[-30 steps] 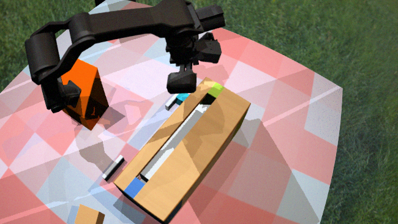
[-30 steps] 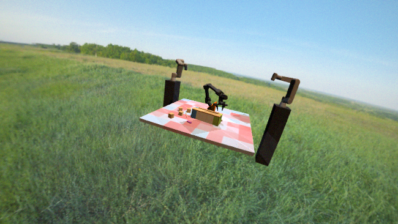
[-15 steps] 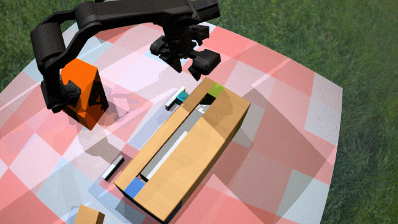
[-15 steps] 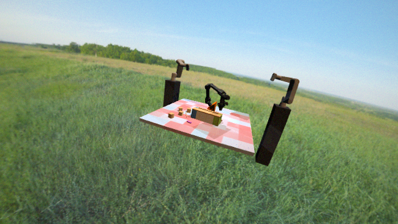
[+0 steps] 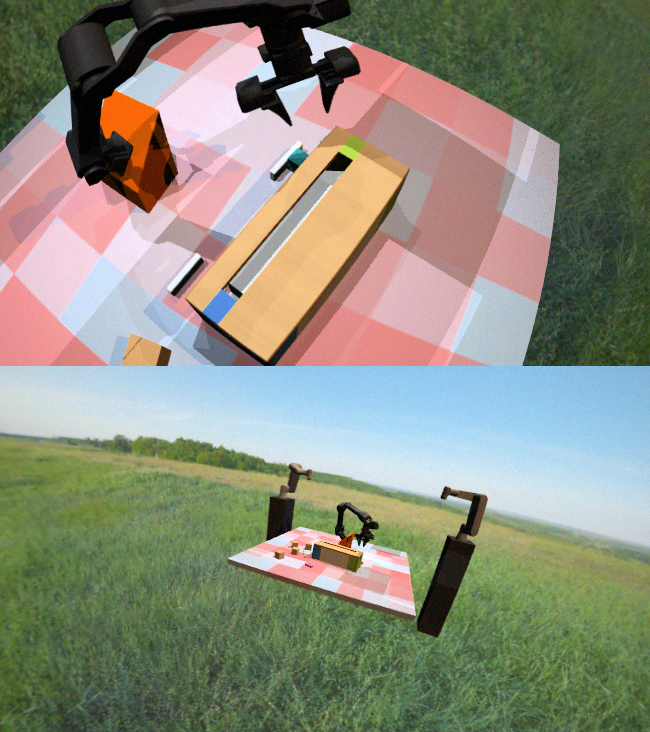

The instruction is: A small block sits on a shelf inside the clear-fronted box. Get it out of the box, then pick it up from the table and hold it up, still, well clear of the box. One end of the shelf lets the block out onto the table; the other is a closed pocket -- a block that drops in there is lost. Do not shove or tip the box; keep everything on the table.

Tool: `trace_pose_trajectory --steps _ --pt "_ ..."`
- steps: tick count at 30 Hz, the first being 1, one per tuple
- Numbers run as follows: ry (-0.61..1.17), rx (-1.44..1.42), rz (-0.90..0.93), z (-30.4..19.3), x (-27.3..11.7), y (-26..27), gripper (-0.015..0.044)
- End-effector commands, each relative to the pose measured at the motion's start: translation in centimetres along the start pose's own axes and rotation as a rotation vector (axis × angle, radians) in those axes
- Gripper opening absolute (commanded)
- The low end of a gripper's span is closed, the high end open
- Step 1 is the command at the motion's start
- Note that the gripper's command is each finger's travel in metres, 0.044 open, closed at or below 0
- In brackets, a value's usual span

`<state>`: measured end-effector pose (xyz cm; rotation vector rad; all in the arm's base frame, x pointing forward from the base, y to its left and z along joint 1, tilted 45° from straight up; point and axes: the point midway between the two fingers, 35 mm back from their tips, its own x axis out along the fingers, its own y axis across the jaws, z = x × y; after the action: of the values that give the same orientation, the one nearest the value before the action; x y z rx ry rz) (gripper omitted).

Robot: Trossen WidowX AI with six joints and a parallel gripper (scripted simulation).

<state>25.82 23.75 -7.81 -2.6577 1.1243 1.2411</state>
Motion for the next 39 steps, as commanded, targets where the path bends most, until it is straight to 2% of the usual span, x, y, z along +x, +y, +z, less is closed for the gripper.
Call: trace_pose_trajectory --steps 1,16,23,39 --pt "0.090 -0.692 0.010 0.6 -0.6 -0.4 0.0285" --pt "0.090 -0.692 0.010 0.6 -0.3 -0.4 0.0285" --pt "0.093 -0.692 0.012 2.7 8.0 2.1 0.0285" --pt "0.091 -0.691 0.012 3.1 9.8 2.5 0.0285"
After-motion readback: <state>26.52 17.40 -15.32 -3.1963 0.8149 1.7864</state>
